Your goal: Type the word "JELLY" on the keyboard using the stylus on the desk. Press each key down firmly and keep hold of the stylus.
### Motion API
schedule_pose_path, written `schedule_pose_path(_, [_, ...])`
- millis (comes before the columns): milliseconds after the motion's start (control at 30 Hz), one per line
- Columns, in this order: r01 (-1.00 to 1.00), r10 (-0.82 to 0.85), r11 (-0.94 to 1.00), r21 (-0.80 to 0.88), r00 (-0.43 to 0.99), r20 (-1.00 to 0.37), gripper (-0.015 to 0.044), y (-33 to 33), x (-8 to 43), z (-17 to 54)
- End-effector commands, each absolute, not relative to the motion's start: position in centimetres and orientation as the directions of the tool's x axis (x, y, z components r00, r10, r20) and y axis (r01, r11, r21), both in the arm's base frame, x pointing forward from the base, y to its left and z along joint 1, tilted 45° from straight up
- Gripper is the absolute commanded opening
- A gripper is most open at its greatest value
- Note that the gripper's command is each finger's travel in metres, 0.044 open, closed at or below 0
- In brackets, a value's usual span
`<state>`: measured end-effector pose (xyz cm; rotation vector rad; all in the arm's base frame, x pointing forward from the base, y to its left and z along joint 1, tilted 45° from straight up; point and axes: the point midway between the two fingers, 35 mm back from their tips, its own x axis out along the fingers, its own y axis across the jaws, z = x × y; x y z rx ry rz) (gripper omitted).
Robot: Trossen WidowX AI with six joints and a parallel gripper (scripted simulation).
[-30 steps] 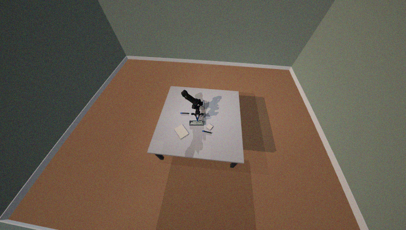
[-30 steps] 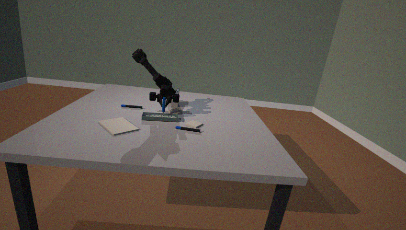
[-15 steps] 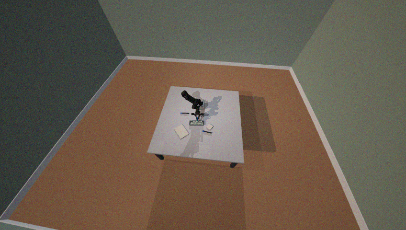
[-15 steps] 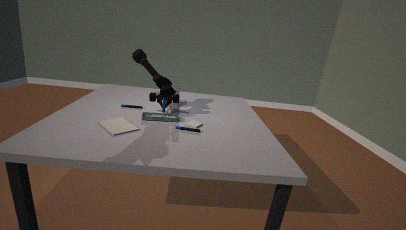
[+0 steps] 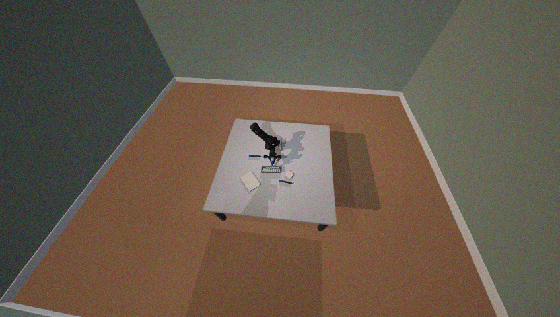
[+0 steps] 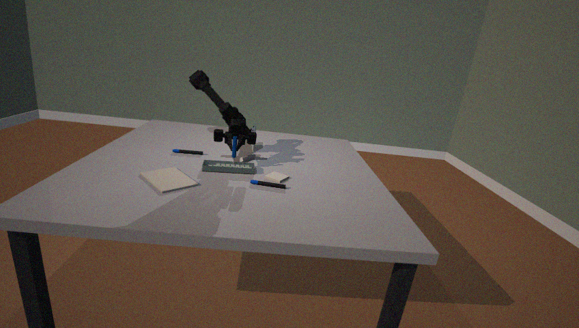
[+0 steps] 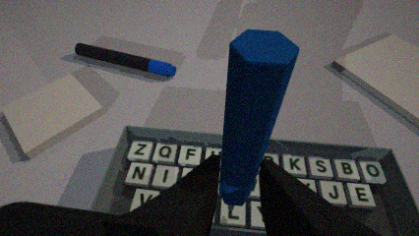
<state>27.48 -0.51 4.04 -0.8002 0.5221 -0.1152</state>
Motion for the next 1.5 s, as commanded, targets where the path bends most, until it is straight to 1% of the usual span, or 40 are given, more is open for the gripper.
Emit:
schedule_pose_path(0, [-0.091,-0.286,0.704,-0.704,0.872,-0.398,0.0081,0.3,27.6,4.9])
schedule_pose_path(267, [-0.090,-0.286,0.703,-0.705,0.872,-0.397,0.0081,1.3,27.4,6.0])
schedule_pose_path(600, [-0.102,-0.283,0.698,-0.708,0.870,-0.404,0.0085,1.3,27.3,5.7])
schedule_pose_path(700, [-0.102,-0.283,0.698,-0.708,0.870,-0.404,0.0065,1.3,27.3,5.7])
schedule_pose_path(767, [-0.101,-0.283,0.699,-0.708,0.870,-0.403,0.0012,1.2,27.3,5.8])
schedule_pose_path(800, [-0.101,-0.283,0.699,-0.708,0.870,-0.403,0.0000,1.1,27.3,5.9])
schedule_pose_path(1133, [-0.089,-0.285,0.701,-0.707,0.874,-0.394,0.0000,-0.1,27.4,7.6])
schedule_pose_path(1467, [-0.089,-0.286,0.701,-0.707,0.874,-0.393,0.0000,-0.1,27.4,7.7])
